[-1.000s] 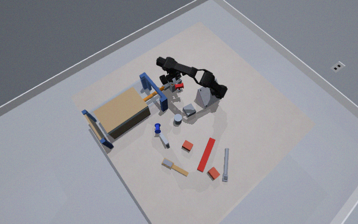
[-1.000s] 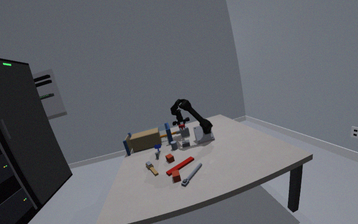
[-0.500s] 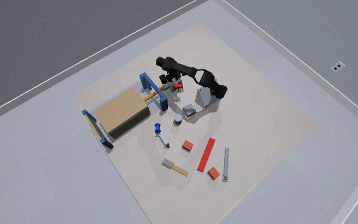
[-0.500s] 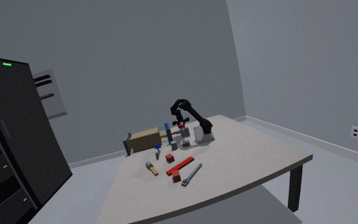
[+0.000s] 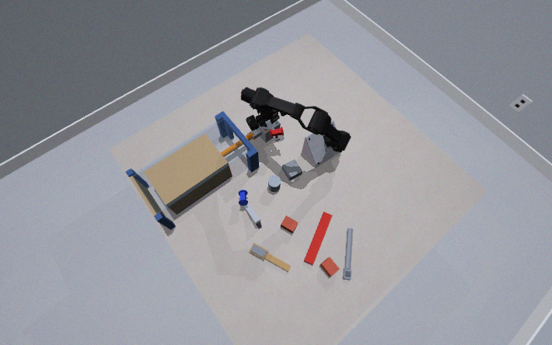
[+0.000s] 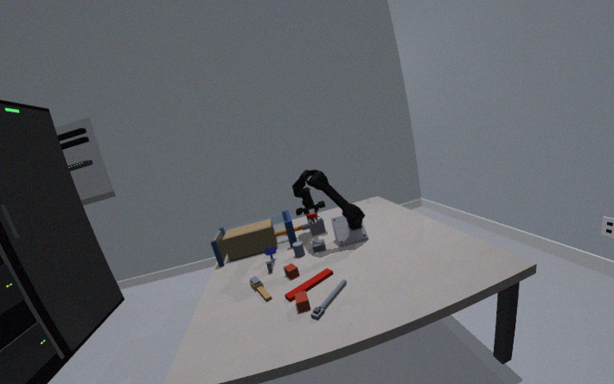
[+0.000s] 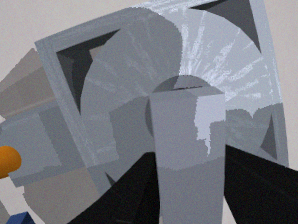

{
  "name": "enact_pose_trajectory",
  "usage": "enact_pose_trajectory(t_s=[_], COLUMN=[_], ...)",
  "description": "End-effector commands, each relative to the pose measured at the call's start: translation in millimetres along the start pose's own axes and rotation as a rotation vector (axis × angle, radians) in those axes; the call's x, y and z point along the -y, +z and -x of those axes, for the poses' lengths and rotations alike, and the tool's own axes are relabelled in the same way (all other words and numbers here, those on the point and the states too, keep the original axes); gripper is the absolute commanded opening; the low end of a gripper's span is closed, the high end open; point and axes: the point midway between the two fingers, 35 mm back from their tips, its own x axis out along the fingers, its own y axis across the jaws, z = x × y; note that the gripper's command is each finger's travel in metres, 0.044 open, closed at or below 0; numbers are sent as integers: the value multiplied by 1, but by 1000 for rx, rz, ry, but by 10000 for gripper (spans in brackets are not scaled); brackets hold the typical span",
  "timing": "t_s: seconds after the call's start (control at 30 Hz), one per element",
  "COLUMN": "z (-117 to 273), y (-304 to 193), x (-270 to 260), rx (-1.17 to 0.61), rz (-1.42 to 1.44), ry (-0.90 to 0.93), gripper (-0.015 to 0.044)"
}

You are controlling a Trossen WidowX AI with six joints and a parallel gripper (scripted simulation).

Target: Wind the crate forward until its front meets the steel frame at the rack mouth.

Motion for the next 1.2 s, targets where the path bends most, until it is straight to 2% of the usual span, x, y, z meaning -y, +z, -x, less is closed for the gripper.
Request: enact_pose_trajectory(t_s=[0.0,1.17], z=[-4,-4], y=[1,1], x=[1,1], rx=[7,1], rz=[25,-26], ry=[-9,-11], gripper=[0,0])
